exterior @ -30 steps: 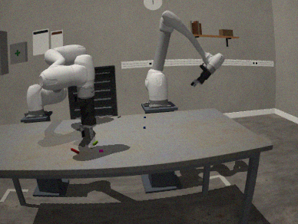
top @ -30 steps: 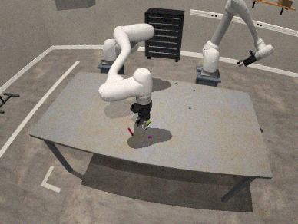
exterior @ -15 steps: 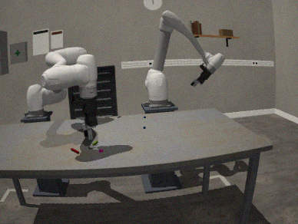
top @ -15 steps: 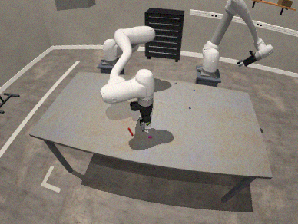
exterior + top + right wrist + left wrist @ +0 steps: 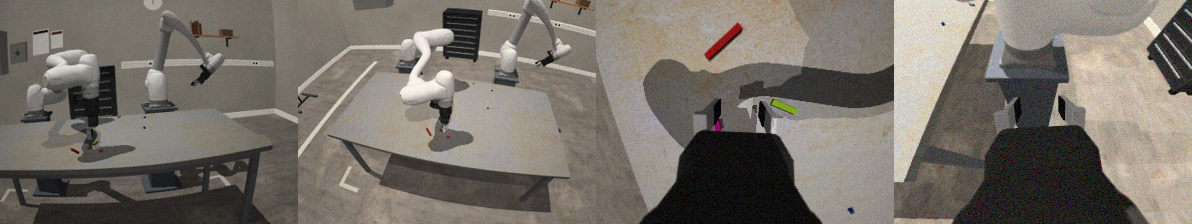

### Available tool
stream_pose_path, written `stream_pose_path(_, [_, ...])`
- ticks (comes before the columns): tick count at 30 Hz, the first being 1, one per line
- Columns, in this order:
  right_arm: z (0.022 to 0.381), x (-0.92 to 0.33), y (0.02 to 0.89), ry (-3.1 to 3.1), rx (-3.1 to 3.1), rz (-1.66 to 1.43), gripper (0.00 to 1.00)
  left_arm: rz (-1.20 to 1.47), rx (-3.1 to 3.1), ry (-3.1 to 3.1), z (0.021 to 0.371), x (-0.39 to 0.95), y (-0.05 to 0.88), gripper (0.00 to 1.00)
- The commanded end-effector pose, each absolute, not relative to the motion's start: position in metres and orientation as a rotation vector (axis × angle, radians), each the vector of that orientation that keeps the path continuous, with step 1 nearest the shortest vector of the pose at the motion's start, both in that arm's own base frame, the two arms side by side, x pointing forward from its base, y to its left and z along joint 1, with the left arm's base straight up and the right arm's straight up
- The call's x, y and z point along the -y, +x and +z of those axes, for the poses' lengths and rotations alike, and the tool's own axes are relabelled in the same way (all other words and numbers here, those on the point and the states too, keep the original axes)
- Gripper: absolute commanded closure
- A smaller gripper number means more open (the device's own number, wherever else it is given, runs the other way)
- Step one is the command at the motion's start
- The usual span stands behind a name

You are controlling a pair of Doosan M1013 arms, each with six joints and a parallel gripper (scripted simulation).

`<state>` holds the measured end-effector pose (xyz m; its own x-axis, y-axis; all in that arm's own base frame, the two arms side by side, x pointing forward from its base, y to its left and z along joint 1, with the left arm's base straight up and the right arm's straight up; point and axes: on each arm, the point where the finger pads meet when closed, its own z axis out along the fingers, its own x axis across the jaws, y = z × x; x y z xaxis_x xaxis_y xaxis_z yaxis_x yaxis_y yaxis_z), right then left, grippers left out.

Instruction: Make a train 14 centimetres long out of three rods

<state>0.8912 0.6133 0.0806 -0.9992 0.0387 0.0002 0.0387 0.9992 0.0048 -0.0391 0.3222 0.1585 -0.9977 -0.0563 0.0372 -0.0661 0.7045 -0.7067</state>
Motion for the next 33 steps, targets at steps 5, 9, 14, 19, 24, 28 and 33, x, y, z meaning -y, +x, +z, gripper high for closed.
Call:
stream_pose_path(5, [0.082,-0.622,0.889,-0.557,3.093,-0.001,0.0,1.197,2.888,0.104,0.159,-0.322,-0.039,0.0])
stream_pose_path(9, [0.082,-0.624,0.888,-0.673,3.07,-0.002,0.0,1.197,2.888,0.104,0.159,-0.322,-0.039,0.0])
stream_pose_path(14, [0.082,-0.632,0.886,-1.018,2.973,-0.002,0.0,1.197,2.888,0.104,0.159,-0.322,-0.039,0.0])
stream_pose_path(19, [0.082,-0.636,0.885,-1.155,2.923,-0.003,0.0,1.197,2.888,0.104,0.159,-0.322,-0.039,0.0])
stream_pose_path(24, [0.082,-0.636,0.885,-1.162,2.92,-0.003,0.0,1.197,2.888,0.104,0.159,-0.322,-0.039,0.0])
stream_pose_path(28, [0.082,-0.636,0.885,-1.162,2.92,-0.003,0.0,1.197,2.888,0.104,0.159,-0.322,-0.039,0.0])
stream_pose_path(33, [0.082,-0.636,0.885,-1.162,2.92,-0.003,0.0,1.197,2.888,0.104,0.159,-0.322,-0.039,0.0])
